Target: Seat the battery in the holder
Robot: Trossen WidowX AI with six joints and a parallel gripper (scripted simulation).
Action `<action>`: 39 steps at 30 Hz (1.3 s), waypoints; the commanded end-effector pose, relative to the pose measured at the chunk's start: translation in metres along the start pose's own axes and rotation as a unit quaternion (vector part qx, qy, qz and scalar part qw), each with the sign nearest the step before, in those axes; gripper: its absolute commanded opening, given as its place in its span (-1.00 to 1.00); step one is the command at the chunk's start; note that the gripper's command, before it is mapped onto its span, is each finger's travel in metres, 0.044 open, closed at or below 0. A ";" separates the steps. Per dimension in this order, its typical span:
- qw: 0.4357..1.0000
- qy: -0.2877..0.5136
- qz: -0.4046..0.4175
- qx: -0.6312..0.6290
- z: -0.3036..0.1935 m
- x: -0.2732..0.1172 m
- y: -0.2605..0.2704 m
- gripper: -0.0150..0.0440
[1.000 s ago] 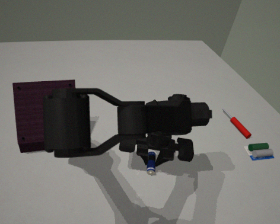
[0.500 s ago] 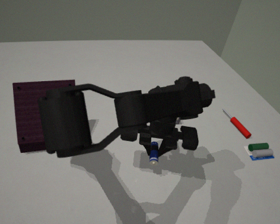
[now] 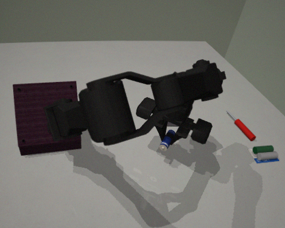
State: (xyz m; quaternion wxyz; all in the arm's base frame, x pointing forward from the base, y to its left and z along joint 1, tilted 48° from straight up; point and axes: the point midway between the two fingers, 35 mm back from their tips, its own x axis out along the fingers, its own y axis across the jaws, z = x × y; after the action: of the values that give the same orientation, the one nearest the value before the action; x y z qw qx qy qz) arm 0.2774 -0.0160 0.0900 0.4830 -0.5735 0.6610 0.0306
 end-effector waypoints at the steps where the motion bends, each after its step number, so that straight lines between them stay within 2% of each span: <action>1: 0.998 -0.003 0.003 0.060 0.019 -0.003 0.000 -0.24; 13: 0.960 -0.005 0.006 0.281 0.085 -0.013 0.014 -0.24; 24: 0.881 -0.005 0.007 0.474 0.142 -0.016 0.041 -0.24; 32: 0.873 -0.002 0.007 0.488 0.145 -0.015 0.043 -0.24; 39: 0.871 0.071 0.045 0.484 0.142 0.011 0.045 -0.24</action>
State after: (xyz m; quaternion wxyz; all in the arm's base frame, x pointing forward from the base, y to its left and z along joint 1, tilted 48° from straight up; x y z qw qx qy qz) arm 0.3291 0.0850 -0.0088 0.6706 -0.2503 0.6303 -0.3004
